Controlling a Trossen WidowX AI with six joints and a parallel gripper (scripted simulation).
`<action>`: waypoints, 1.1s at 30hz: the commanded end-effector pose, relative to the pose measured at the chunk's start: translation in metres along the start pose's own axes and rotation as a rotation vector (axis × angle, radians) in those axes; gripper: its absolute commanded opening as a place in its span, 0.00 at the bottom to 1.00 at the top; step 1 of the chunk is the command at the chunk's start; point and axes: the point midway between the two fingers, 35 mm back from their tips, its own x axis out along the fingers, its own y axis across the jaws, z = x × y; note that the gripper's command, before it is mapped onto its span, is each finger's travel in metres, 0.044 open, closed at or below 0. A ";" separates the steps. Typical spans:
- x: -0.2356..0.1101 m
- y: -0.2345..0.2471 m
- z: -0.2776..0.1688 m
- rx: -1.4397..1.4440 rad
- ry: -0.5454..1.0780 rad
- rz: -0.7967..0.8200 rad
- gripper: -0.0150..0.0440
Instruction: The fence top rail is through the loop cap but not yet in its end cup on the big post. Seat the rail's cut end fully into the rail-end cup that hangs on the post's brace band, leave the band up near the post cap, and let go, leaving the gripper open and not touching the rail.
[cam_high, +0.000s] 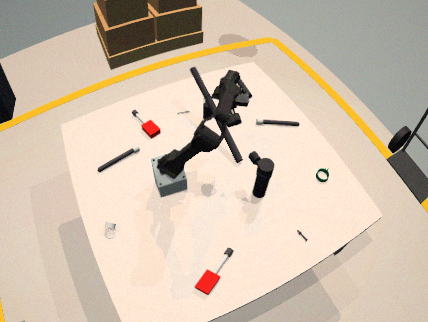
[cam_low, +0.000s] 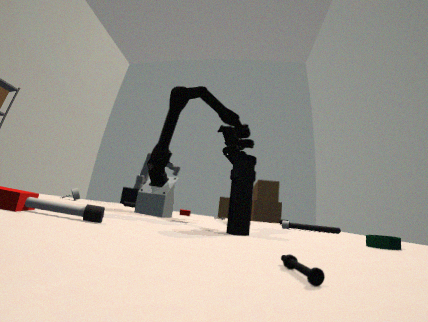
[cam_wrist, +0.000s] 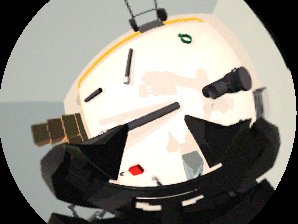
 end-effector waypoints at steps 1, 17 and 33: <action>0.028 0.013 -0.008 0.459 0.116 -0.078 1.00; 0.077 0.029 -0.036 1.257 0.211 -0.365 1.00; 0.090 0.027 -0.041 1.257 0.211 -0.365 1.00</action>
